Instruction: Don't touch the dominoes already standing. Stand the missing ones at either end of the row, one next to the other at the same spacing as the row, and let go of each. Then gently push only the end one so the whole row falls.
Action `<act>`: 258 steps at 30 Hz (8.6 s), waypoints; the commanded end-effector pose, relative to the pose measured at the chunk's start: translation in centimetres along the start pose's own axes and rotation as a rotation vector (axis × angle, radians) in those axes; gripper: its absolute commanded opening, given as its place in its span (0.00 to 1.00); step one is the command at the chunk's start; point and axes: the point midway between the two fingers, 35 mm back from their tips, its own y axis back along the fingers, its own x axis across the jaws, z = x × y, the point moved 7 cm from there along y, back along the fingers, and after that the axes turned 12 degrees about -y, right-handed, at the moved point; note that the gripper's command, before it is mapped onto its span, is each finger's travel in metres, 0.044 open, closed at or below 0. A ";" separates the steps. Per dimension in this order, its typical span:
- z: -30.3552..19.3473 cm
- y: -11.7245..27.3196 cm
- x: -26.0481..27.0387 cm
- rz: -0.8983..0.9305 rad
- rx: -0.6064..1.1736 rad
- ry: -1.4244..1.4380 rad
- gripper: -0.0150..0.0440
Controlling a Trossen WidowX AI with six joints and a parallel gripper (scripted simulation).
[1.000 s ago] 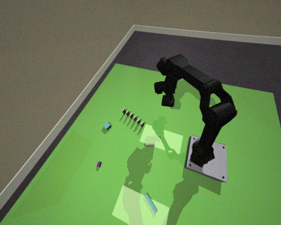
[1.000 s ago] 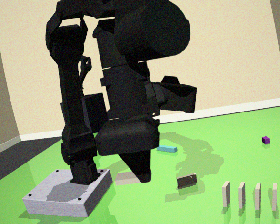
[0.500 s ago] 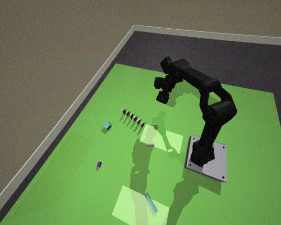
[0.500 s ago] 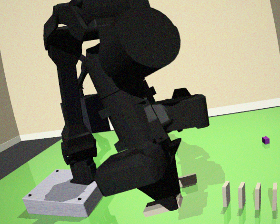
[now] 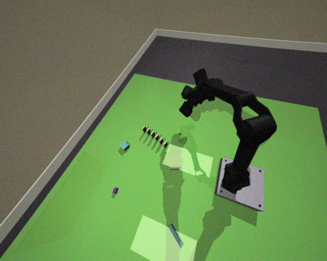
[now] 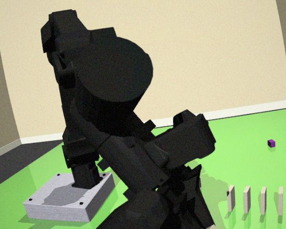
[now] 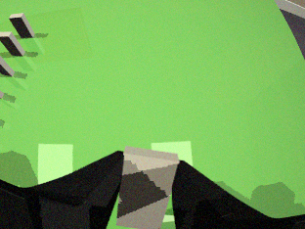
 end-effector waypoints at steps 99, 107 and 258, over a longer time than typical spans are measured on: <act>-15.0 1.0 -1.0 0.505 -0.839 0.151 0.44; -16.6 -1.6 -1.3 0.503 -0.831 0.153 0.44; -0.8 7.1 6.0 -0.010 0.588 0.327 0.44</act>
